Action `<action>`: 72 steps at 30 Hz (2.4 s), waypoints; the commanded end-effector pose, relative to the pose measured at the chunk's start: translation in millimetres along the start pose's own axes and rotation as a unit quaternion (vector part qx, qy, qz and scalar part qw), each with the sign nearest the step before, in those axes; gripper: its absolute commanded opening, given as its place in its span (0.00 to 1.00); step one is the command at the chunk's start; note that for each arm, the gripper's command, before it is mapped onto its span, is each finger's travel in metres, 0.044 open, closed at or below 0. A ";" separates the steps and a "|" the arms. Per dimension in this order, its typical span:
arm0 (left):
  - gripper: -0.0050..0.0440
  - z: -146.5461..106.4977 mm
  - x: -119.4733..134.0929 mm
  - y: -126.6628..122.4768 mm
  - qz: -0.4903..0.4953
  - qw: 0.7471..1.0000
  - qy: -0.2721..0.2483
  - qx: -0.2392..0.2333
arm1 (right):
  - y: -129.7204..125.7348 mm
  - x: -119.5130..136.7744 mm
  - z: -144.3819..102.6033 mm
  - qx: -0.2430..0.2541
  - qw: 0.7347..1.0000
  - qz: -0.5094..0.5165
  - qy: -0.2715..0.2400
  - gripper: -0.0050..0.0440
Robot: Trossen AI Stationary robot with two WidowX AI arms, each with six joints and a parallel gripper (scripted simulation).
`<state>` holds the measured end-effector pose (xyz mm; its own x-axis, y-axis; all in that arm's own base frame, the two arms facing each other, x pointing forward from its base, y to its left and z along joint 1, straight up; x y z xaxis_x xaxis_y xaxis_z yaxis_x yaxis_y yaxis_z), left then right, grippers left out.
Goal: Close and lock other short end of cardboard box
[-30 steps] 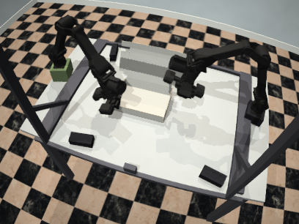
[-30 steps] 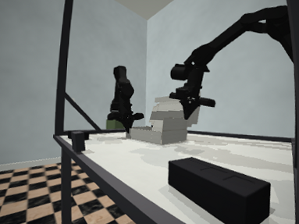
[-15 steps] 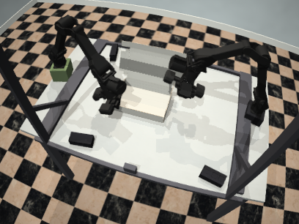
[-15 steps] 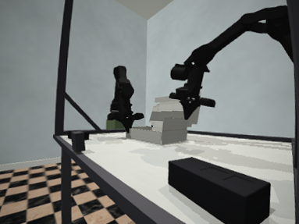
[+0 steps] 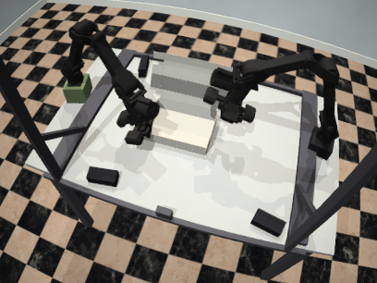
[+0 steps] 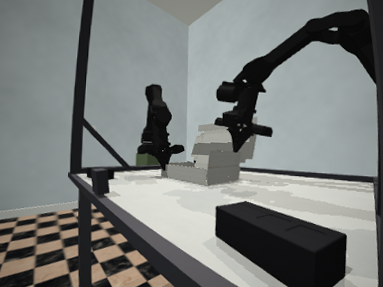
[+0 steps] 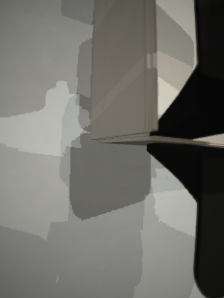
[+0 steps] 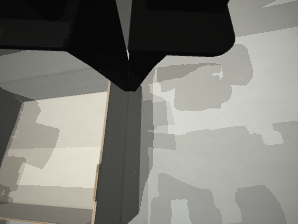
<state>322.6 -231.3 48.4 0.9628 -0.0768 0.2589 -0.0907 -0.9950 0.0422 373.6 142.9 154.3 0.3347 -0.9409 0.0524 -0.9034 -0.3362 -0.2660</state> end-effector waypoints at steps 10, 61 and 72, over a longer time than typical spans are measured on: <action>0.11 -8.4 5.3 2.4 0.001 1.000 0.012 -0.010 | -23.5 3.6 1.4 0.008 1.000 -0.002 -0.001 0.10; 0.11 -8.4 5.3 2.4 0.001 1.000 0.012 -0.010 | -54.3 8.6 43.5 0.009 1.000 -0.002 -0.001 0.10; 0.11 -8.4 5.3 2.4 0.001 1.000 0.012 -0.010 | -53.9 8.1 53.1 0.009 1.000 -0.002 -0.001 0.10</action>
<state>322.5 -231.3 48.2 0.9629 -0.0771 0.2584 -0.0909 -0.9950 0.0420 436.8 155.3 122.1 0.3341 -0.9411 0.0521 -0.8994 -0.3348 -0.2811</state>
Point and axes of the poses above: on each arm, the point midway between the two fingers, 35 mm back from their tips, its own z axis out along the fingers, its own y axis across the jaws, x = y × z, the point moved 8 cm from there along -z, back along the fingers, and after that the axes turned 10 degrees about -z, right-handed, at the moved point
